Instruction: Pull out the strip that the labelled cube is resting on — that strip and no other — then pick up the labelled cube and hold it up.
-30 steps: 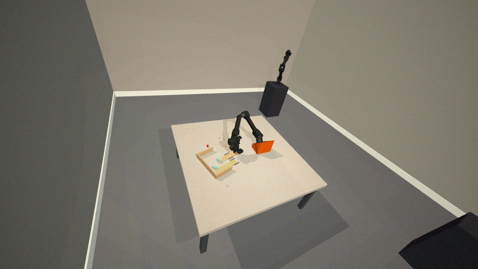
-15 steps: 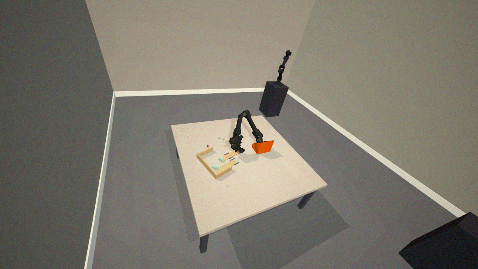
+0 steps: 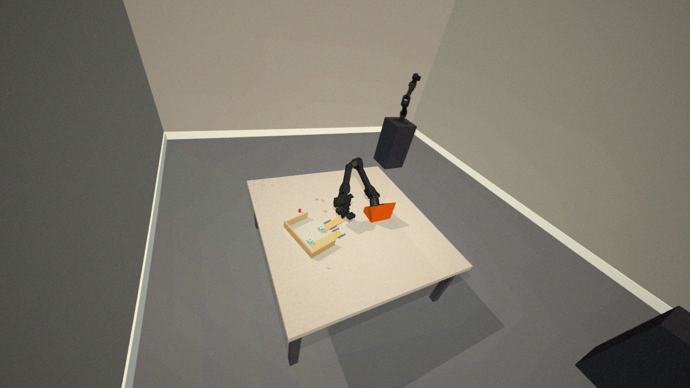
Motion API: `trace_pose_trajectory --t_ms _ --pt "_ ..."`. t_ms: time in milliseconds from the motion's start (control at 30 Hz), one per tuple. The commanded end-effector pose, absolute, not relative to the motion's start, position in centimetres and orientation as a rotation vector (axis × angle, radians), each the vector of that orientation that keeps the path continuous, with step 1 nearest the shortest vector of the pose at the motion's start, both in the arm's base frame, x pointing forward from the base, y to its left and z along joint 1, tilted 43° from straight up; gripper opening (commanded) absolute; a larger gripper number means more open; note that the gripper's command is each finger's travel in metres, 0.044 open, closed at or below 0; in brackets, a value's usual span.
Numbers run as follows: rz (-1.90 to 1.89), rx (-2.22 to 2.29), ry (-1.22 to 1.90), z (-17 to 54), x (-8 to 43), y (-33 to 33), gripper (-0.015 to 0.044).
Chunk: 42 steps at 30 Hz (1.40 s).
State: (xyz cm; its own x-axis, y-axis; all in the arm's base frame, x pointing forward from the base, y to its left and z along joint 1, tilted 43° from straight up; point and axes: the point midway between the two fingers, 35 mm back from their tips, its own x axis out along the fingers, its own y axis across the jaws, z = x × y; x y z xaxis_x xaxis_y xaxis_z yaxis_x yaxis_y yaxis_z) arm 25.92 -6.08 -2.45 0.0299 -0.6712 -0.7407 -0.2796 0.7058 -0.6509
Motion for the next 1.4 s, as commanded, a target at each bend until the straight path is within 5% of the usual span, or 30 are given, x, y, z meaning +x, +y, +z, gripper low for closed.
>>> trace_pose_trajectory --t_ms 0,1367 --pt "-0.362 -0.811 1.581 -2.6 24.6 -6.7 0.0000" --pt "-0.362 -0.813 1.584 -1.9 21.2 -7.4 0.0000"
